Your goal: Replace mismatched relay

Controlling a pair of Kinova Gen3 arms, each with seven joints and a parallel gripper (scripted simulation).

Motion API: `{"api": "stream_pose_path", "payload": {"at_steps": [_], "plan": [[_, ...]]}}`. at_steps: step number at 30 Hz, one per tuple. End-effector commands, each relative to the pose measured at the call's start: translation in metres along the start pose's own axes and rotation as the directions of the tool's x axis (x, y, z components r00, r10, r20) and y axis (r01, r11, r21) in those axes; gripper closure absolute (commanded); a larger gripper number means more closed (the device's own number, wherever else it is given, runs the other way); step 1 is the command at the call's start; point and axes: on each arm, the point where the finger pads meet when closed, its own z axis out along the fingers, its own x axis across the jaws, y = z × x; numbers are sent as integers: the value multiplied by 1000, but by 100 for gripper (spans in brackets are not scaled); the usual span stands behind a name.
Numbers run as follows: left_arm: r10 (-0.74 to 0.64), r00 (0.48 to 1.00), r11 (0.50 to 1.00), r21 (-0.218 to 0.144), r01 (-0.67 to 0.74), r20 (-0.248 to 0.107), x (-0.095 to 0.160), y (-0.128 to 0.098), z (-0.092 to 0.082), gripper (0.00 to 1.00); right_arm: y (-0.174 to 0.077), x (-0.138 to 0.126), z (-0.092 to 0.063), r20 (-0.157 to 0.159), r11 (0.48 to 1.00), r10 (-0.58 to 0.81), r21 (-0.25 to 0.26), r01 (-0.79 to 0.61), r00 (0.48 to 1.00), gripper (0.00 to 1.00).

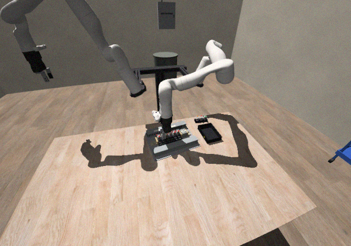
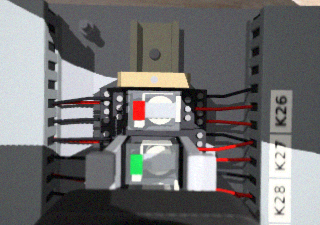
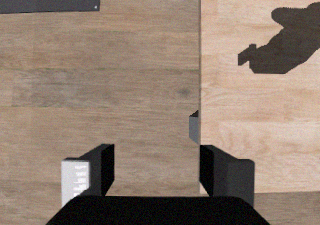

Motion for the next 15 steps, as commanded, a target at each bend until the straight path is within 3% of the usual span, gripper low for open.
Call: {"api": "stream_pose_path", "payload": {"at_steps": [1,15], "plan": [[0,1000,1000,2,0,6,0,-1,-1,100,0,0,0,0,1000,0,-1,0,1000,0],[0,1000,1000,2,0,20,0,-1,-1,100,0,0,0,0,1000,0,-1,0,1000,0]]}}
